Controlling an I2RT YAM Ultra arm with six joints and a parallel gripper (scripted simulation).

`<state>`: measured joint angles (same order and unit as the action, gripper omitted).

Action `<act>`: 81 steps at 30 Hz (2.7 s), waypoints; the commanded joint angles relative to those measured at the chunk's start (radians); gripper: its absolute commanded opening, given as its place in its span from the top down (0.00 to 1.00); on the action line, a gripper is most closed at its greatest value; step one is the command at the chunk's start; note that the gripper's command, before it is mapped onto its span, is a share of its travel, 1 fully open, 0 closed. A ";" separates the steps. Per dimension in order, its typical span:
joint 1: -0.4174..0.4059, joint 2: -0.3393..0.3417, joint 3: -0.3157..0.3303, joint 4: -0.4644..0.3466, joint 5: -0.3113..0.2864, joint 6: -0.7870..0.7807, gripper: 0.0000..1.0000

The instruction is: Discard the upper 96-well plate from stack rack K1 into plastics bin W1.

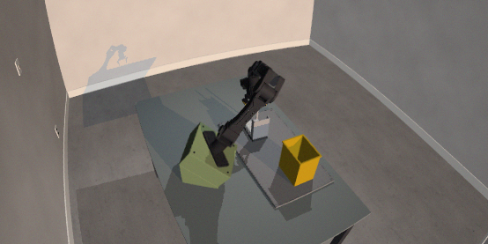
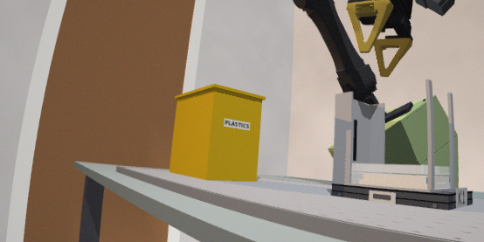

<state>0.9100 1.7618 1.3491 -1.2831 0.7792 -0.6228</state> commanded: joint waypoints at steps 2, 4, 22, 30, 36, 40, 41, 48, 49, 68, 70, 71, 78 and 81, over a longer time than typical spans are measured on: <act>-0.011 0.015 0.088 -0.012 -0.105 0.054 0.00; -0.011 0.015 0.088 -0.012 -0.105 0.054 0.00; -0.031 0.051 0.220 -0.035 -0.184 0.097 0.00; -0.031 0.051 0.220 -0.035 -0.184 0.097 0.00; -0.047 0.049 0.185 0.009 -0.184 0.077 0.00; -0.053 0.049 0.174 0.024 -0.184 0.070 0.00; -0.056 0.049 0.168 0.031 -0.184 0.067 0.00; -0.075 0.049 0.130 0.083 -0.184 0.043 0.00; -0.078 0.049 0.124 0.090 -0.184 0.040 0.00; -0.125 0.058 0.041 0.214 -0.187 -0.017 0.00; -0.130 0.060 0.032 0.228 -0.187 -0.023 0.00; -0.130 0.060 0.032 0.228 -0.187 -0.023 0.00; -0.147 0.066 0.007 0.272 -0.188 -0.043 0.00; -0.155 0.070 -0.006 0.293 -0.189 -0.053 0.00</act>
<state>0.7525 1.8351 1.3441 -1.0157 0.5922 -0.6621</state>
